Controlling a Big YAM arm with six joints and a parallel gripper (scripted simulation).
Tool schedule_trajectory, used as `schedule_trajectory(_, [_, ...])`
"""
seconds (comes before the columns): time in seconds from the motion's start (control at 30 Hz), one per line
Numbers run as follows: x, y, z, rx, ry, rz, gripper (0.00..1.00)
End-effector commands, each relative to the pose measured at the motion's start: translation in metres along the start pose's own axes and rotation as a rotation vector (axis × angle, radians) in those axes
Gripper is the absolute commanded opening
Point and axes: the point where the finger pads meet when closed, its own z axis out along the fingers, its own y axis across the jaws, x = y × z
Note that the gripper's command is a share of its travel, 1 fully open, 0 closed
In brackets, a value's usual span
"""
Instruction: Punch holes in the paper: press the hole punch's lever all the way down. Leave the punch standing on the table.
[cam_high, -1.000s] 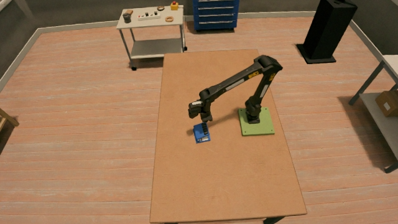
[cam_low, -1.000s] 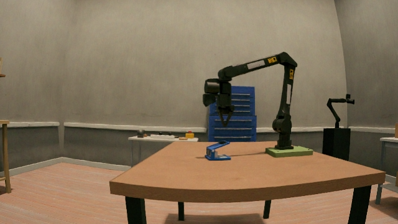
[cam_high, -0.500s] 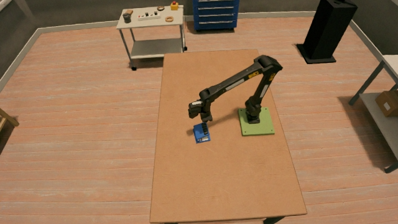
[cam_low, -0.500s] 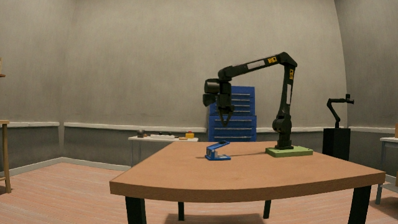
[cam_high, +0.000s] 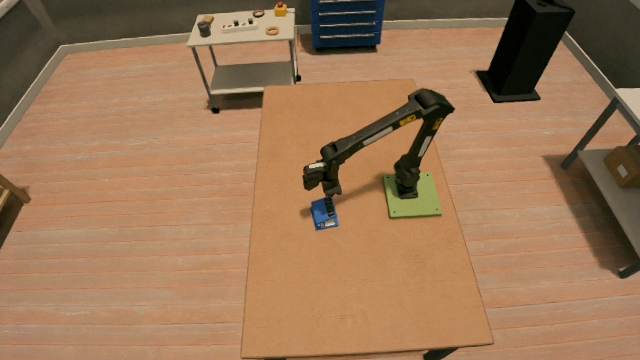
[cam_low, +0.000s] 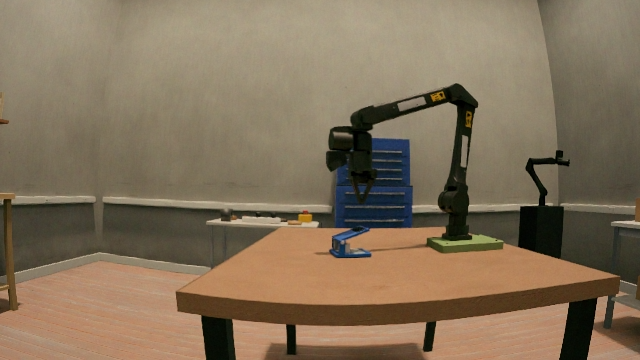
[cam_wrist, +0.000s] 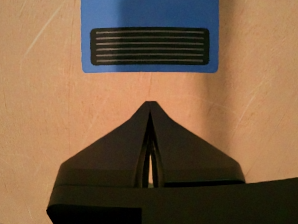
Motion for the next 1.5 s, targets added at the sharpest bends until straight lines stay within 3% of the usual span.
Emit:
schedule_trajectory(0.0, [-0.002, 0.001, 0.005, -0.001, 0.008, 0.012, 0.00])
schedule_trajectory(0.63, [-0.002, 0.001, 0.011, -0.001, 0.006, 0.012, 0.00])
schedule_trajectory(1.47, [0.004, 0.003, 0.050, -0.001, 0.004, 0.007, 0.00])
